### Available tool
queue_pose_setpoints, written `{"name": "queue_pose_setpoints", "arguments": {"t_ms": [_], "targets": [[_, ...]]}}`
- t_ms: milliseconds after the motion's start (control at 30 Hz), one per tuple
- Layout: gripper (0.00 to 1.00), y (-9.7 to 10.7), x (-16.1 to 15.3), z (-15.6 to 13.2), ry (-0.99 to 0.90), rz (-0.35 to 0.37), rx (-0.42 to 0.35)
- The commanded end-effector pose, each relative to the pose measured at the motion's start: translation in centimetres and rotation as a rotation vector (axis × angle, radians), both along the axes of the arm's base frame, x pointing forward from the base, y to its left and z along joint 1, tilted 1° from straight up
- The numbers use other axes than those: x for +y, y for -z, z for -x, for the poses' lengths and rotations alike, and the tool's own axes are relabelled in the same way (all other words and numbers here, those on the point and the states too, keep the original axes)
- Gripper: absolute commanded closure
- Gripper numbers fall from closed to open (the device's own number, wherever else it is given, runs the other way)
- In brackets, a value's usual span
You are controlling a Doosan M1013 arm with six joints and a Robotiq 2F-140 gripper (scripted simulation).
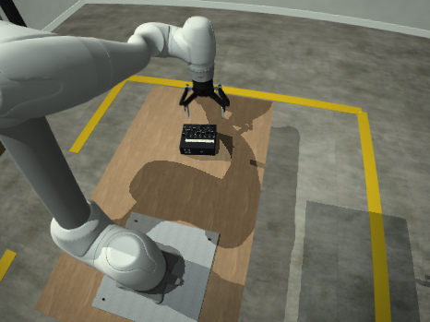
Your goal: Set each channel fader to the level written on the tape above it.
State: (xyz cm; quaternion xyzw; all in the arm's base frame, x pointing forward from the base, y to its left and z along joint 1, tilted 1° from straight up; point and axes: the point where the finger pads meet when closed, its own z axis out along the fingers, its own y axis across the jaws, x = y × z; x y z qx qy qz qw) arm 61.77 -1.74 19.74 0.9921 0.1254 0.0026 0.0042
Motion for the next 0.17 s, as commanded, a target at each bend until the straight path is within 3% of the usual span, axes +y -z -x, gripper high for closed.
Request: {"name": "queue_pose_setpoints", "arguments": {"t_ms": [0,133], "targets": [[0.0,-0.01,0.0,0.0,0.0,0.0,0.0],[0.0,-0.01,0.0,0.0,0.0,0.0,0.0]]}}
